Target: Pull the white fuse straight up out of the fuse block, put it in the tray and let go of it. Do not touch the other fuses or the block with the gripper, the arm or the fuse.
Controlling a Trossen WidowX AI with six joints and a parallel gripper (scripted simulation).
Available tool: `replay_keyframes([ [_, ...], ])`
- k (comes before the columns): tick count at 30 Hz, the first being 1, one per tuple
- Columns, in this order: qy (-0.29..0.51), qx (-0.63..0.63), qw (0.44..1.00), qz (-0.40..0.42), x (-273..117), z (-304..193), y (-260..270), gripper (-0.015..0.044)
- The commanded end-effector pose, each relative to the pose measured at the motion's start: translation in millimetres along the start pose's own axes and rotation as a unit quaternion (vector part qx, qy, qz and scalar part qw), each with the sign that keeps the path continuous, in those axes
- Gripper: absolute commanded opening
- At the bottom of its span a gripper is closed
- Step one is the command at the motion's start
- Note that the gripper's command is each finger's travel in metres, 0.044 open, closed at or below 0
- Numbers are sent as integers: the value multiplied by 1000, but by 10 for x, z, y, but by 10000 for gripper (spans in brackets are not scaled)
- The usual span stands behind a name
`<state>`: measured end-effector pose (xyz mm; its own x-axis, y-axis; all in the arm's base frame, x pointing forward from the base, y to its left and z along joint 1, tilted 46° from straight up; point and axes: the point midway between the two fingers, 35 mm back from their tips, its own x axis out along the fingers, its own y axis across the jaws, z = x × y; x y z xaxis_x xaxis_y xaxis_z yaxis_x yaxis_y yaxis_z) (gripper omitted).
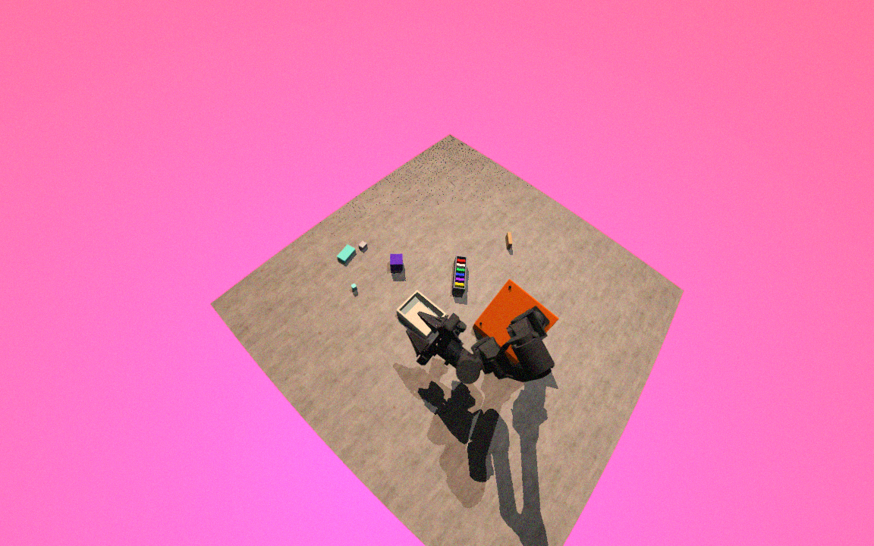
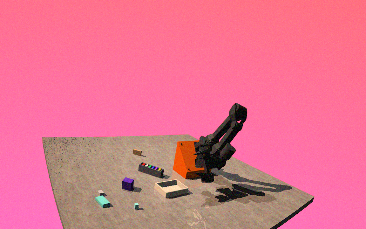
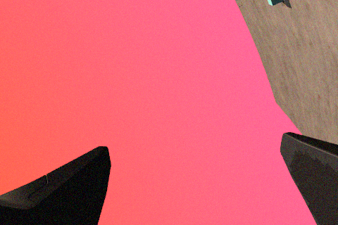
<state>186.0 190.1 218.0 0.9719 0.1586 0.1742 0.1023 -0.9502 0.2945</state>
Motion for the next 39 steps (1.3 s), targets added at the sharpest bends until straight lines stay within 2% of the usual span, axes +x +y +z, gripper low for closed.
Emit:
replay_keyframes([
  [1,0,-5,1000,0,9,1,-2,374],
  [4,-6,-74,997,3,139,29,-33,295],
  [7,-24,-223,974,-3,415,132,-96,216],
  [10,-44,-389,920,-37,689,319,-193,138],
  [13,-64,-538,836,-89,939,582,-267,72],
  [17,-81,-687,700,-175,1204,1004,-286,72],
  [24,-84,-789,539,-283,1403,1543,-184,72],
  [30,-64,-829,401,-385,1472,2041,-22,72],
  [39,57,-808,223,-543,1308,2733,257,72],
])
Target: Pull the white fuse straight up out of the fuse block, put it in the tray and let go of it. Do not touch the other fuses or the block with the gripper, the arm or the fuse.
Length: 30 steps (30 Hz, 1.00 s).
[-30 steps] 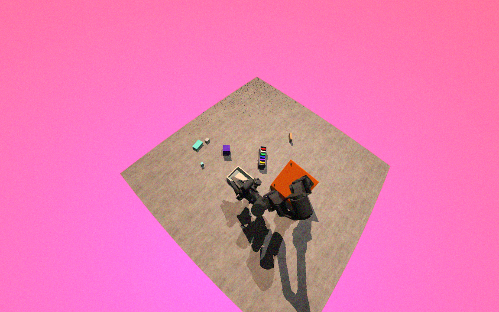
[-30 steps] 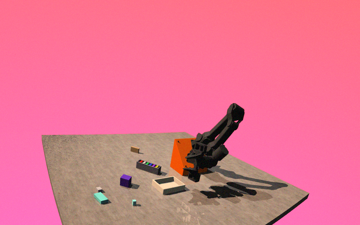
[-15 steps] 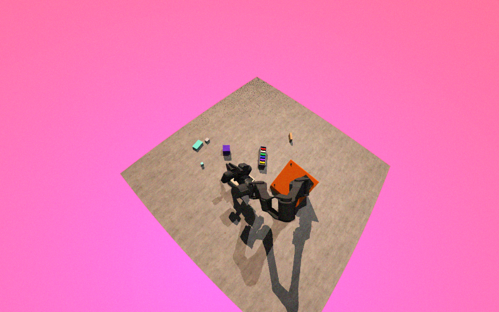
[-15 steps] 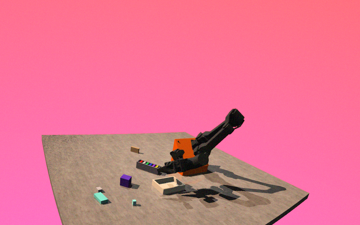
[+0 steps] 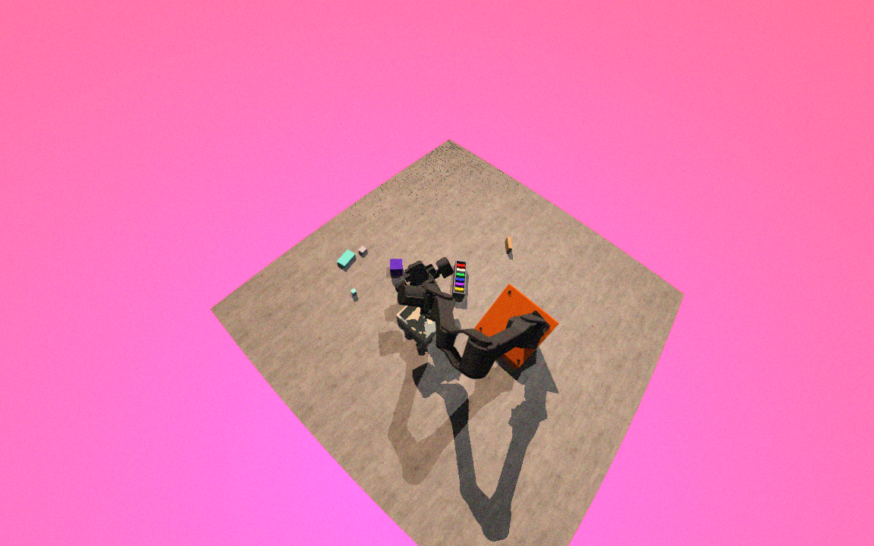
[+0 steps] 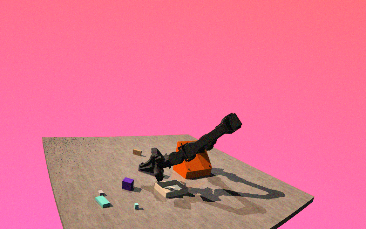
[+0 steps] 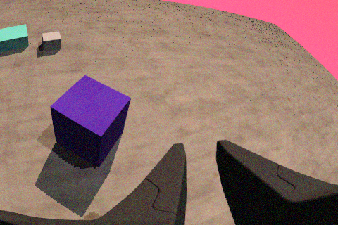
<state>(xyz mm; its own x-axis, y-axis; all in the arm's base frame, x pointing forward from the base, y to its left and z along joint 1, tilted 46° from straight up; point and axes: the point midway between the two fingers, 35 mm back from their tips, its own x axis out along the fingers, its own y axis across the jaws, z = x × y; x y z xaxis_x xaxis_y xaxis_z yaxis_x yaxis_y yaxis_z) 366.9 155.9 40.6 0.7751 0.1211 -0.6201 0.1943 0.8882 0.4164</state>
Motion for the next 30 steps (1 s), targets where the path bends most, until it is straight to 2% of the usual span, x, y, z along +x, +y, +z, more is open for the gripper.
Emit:
replay_keyframes([
  [1,179,-198,964,-20,323,-121,-646,72],
  [7,304,-280,910,44,356,-279,-1058,72],
  [14,403,-319,828,222,175,-450,-1389,72],
  [23,382,-338,779,365,20,-444,-1474,72],
  [30,380,-339,777,369,15,-442,-1475,72],
])
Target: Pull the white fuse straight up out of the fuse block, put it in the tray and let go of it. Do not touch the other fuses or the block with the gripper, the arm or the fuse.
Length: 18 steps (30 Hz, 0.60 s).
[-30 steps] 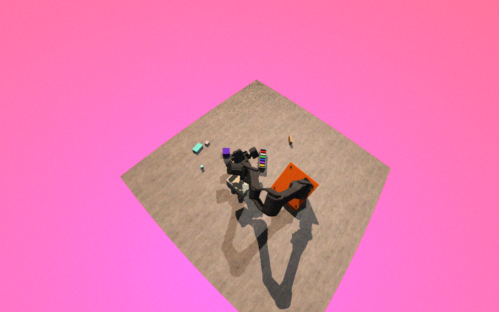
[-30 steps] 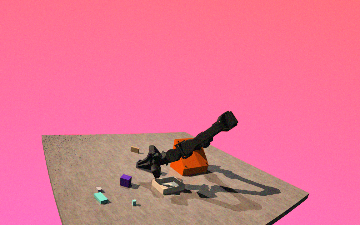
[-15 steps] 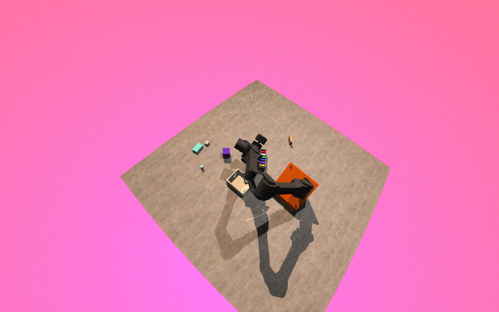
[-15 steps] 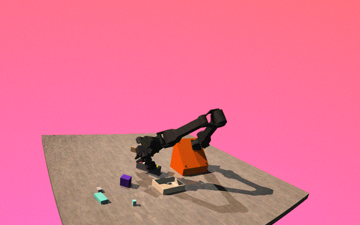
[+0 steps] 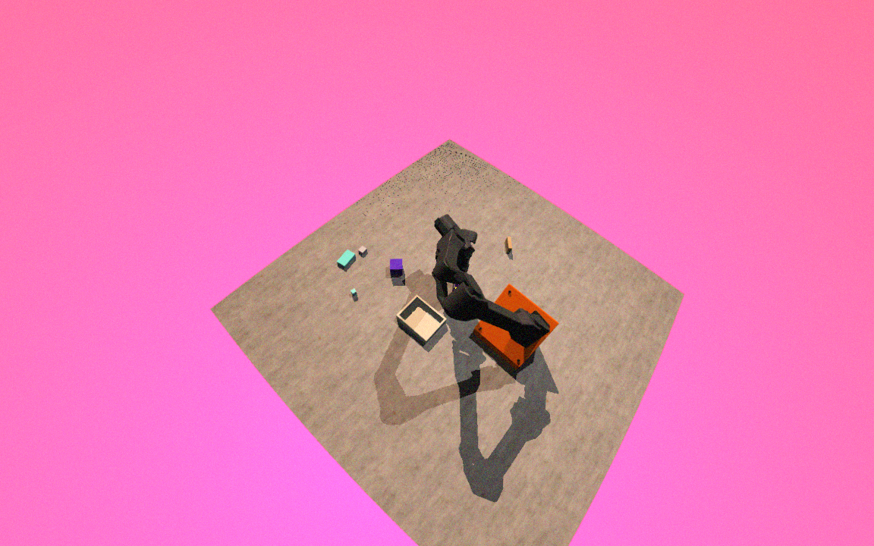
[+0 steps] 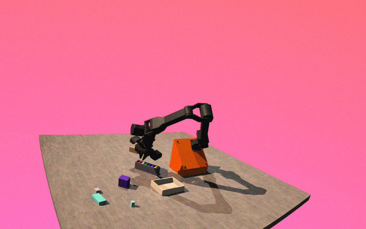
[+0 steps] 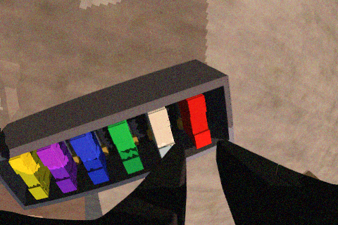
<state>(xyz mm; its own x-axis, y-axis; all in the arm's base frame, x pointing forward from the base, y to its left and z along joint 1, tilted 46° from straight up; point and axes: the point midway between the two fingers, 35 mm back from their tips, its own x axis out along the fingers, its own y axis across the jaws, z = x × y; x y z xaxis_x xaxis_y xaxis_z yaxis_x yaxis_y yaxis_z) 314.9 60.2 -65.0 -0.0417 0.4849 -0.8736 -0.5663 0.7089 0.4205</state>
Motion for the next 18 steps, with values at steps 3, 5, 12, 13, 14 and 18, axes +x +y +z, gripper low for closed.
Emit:
replay_keyframes([
  [3,-66,-96,985,129,-196,-62,-39,72],
  [5,-66,-96,985,129,-196,-62,-39,72],
  [12,-66,-96,985,129,-197,-55,-37,72],
  [13,-66,-96,985,129,-197,-55,-37,72],
  [14,-66,-96,985,129,-197,-55,-37,72],
  [18,-66,-96,985,129,-188,-53,-35,72],
])
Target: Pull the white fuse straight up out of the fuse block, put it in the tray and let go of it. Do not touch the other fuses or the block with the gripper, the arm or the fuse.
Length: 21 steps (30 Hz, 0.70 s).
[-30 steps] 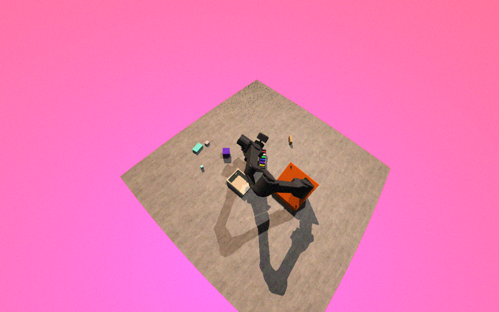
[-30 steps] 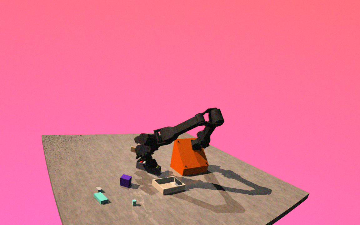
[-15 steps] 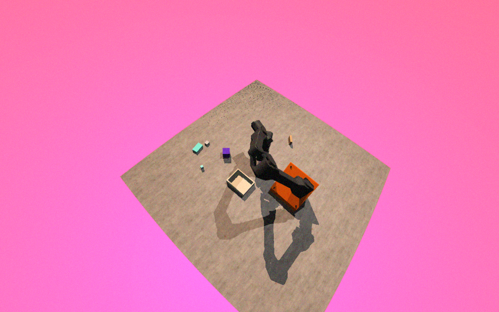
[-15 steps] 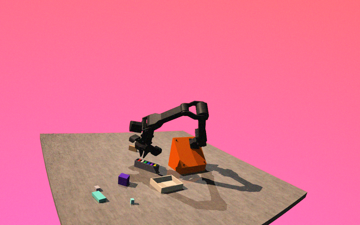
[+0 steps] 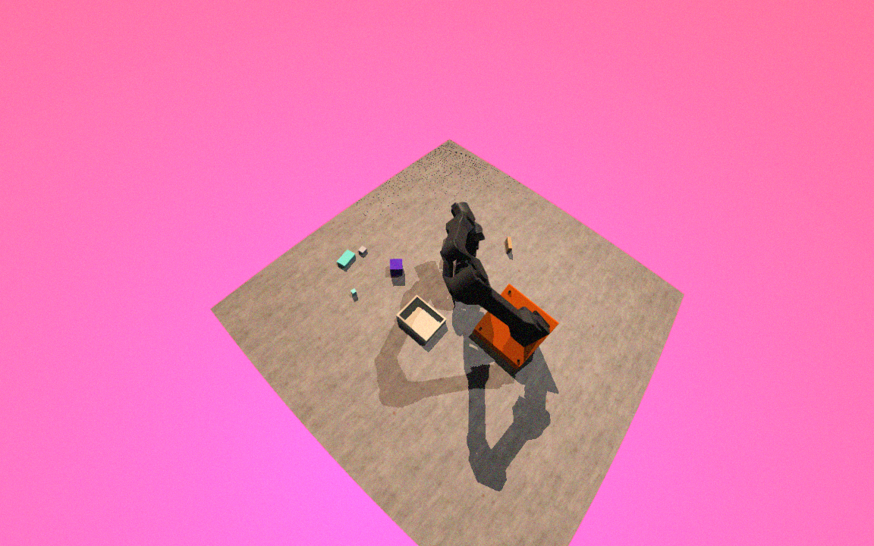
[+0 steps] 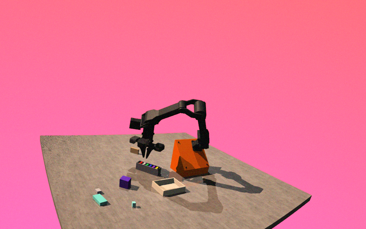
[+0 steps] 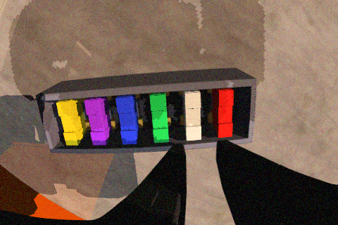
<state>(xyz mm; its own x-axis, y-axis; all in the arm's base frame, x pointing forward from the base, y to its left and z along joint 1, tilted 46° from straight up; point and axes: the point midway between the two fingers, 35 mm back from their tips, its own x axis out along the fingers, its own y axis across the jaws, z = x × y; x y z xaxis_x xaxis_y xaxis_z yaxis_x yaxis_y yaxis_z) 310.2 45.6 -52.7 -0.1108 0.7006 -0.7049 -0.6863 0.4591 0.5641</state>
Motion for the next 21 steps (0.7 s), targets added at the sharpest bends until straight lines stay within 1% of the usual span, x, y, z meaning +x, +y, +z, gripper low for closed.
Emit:
replay_keyframes([
  [1,-5,-7,1000,1,-4,30,-12,72],
  [21,-5,-7,1000,1,190,32,-13,72],
])
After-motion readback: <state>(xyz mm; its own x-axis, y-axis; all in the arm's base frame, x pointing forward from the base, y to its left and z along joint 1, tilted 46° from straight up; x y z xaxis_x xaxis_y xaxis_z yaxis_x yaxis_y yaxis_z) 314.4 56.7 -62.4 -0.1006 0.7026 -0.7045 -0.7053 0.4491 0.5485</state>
